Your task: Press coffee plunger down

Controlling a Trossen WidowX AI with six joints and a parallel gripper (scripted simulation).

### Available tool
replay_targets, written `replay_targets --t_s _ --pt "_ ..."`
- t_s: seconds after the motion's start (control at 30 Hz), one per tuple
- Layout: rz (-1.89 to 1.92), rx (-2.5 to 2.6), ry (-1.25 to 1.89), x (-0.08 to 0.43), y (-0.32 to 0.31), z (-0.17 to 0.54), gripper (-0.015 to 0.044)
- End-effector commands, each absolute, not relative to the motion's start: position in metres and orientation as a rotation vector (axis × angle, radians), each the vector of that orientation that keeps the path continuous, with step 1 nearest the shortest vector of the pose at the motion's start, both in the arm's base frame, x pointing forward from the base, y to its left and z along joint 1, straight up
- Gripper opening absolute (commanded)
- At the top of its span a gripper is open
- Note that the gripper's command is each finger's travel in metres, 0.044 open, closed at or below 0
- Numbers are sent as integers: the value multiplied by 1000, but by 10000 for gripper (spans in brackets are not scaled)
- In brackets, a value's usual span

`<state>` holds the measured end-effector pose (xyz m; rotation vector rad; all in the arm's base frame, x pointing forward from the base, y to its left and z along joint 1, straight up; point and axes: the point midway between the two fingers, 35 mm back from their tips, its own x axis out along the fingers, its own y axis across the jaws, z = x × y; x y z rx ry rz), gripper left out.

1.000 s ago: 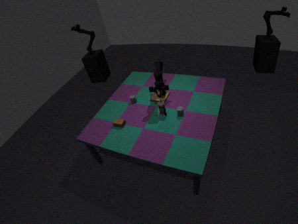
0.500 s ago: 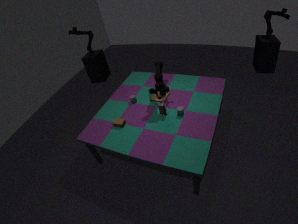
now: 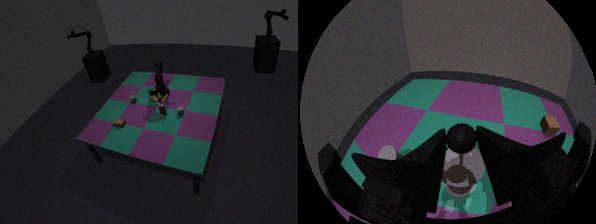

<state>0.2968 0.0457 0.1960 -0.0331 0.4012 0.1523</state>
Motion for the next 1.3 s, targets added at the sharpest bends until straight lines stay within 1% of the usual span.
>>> replay_targets --t_s 0.0,1.27 --pt "148 -37 503 295 45 163 116" --pt "148 -37 502 302 47 167 116"
